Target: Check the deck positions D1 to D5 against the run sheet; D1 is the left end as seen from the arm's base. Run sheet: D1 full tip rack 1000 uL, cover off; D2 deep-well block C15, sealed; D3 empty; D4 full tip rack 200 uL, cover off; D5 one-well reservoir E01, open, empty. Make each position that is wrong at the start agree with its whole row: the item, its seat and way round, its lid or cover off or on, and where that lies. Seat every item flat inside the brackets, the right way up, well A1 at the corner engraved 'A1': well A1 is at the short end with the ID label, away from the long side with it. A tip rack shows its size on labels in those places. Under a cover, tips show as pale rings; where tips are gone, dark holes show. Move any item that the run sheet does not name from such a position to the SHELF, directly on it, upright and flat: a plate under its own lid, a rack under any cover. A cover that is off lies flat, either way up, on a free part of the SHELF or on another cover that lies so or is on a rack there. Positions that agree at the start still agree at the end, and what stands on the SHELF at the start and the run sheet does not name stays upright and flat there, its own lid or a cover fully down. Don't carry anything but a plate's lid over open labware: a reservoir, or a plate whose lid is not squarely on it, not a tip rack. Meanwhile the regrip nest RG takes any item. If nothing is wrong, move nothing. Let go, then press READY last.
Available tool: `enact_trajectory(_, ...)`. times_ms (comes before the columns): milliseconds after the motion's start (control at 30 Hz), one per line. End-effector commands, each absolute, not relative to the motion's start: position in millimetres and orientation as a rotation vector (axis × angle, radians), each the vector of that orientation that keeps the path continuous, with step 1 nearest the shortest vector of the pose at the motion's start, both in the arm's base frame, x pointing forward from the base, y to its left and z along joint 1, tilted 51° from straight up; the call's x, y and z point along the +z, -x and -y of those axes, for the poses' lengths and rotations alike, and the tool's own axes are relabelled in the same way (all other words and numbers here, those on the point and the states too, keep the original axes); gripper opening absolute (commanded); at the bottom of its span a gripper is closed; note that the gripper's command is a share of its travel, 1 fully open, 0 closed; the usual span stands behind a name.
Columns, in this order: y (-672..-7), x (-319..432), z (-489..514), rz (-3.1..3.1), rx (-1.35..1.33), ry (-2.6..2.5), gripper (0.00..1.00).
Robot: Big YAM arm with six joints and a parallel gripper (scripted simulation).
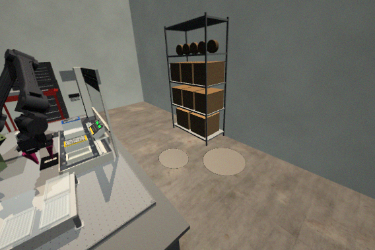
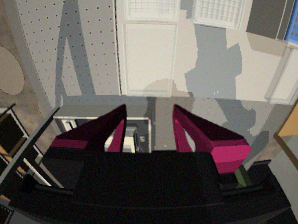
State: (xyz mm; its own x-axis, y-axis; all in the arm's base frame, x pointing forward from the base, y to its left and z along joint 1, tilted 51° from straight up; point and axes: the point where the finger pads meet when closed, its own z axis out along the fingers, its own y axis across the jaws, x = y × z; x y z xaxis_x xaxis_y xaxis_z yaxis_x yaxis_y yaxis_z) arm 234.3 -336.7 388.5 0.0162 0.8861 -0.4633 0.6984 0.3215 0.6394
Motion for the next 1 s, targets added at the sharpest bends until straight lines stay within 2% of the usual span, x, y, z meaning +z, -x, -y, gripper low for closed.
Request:
enact_trajectory(0,-216,378,350,-1.785,0.216,-1.39,0.0)
enact_trajectory(967,-226,387,345,-2.07,-0.051,-0.862,0.0)
